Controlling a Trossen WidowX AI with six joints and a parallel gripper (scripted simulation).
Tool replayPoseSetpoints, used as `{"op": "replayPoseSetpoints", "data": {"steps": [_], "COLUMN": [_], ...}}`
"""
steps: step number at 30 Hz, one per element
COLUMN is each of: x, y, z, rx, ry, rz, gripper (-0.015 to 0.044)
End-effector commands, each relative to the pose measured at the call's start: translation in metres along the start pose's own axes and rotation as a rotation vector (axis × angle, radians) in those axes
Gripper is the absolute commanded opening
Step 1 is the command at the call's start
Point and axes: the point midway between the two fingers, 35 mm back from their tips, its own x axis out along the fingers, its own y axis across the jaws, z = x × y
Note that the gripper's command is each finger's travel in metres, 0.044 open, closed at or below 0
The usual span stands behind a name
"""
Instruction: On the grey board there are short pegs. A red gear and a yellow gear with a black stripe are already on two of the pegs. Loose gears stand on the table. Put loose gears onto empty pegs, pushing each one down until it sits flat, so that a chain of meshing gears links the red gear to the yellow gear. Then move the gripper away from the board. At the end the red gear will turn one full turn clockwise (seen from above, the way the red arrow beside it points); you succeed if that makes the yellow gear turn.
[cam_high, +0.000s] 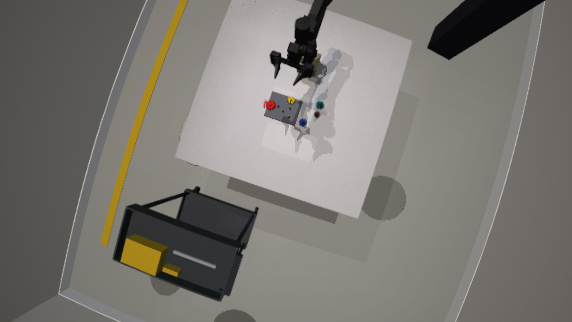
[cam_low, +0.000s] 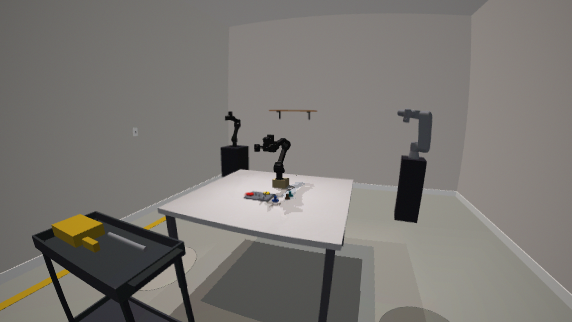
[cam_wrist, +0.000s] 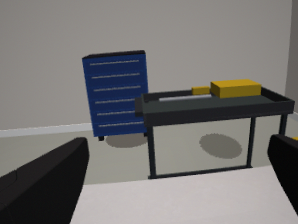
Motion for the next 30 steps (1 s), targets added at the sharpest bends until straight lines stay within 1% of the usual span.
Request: {"op": "replayPoseSetpoints", "data": {"steps": [1, 2, 3, 7, 11, 16, 19, 22, 24, 25, 30], "x": [0.002, 0.006, 0.013, 0.037, 0.043, 0.027, 0.007, -0.018, -0.035, -0.039, -0.043], "y": [0.001, 0.005, 0.012, 0.050, 0.089, 0.134, 0.156, 0.173, 0.182, 0.185, 0.188], "z": [-0.002, -0.008, -0.019, -0.074, -0.130, -0.199, -0.236, -0.268, -0.286, -0.289, -0.292], "rx": [0.007, 0.028, 0.063, 0.207, 0.310, 0.371, 0.366, 0.329, 0.291, 0.282, 0.274], "ry": [0.012, 0.047, 0.107, 0.402, 0.704, 1.073, 1.278, 1.460, 1.556, 1.573, 1.587], "rz": [0.004, 0.016, 0.034, 0.089, 0.090, 0.007, -0.089, -0.218, -0.311, -0.330, -0.346], "gripper": [0.0426, 0.0440, 0.0440, 0.0440, 0.0440, 0.0440, 0.0440, 0.0440, 0.0440, 0.0440, 0.0440]}}
